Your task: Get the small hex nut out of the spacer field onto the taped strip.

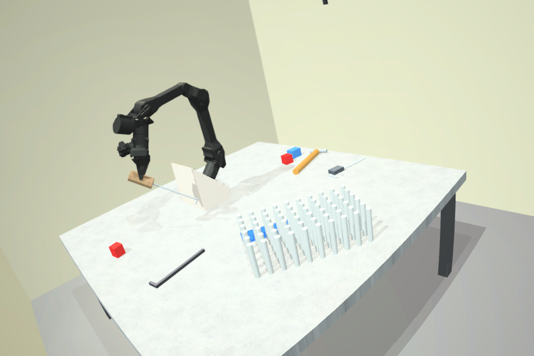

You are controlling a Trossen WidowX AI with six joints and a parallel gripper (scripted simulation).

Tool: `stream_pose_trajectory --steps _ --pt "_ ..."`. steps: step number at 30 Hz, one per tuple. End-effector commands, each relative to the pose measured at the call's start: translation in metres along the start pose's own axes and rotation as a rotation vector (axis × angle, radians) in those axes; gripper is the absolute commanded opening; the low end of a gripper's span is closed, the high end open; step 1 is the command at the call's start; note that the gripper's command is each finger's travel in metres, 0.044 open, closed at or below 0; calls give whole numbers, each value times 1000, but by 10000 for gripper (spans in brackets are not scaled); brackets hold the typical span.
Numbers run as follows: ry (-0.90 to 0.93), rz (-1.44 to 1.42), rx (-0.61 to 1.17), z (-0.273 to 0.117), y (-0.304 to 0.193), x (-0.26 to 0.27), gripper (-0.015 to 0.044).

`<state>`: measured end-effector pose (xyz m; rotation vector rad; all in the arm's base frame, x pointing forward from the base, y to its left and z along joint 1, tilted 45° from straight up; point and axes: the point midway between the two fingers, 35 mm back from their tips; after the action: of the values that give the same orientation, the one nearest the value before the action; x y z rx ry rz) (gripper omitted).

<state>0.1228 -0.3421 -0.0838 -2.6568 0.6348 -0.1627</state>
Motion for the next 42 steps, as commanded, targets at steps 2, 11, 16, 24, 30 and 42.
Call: stream_pose_trajectory --steps 2,11,16,24,30,42 --pt "13 180 -6 5 20 -11 0" --pt "21 462 9 16 44 -32 0" --pt "19 635 26 22 57 -45 0" --pt "12 911 55 34 75 -67 0" --pt "2 1117 78 43 88 -85 0" --pt "-9 1305 101 53 98 -101 0"
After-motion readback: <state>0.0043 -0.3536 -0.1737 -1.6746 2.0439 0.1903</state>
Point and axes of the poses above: the point midway between the two fingers, 35 mm back from their tips, its own z axis out along the fingers, its own x axis across the jaws, y = z × x, and after that the axes turned 2 degrees about z, right-handed
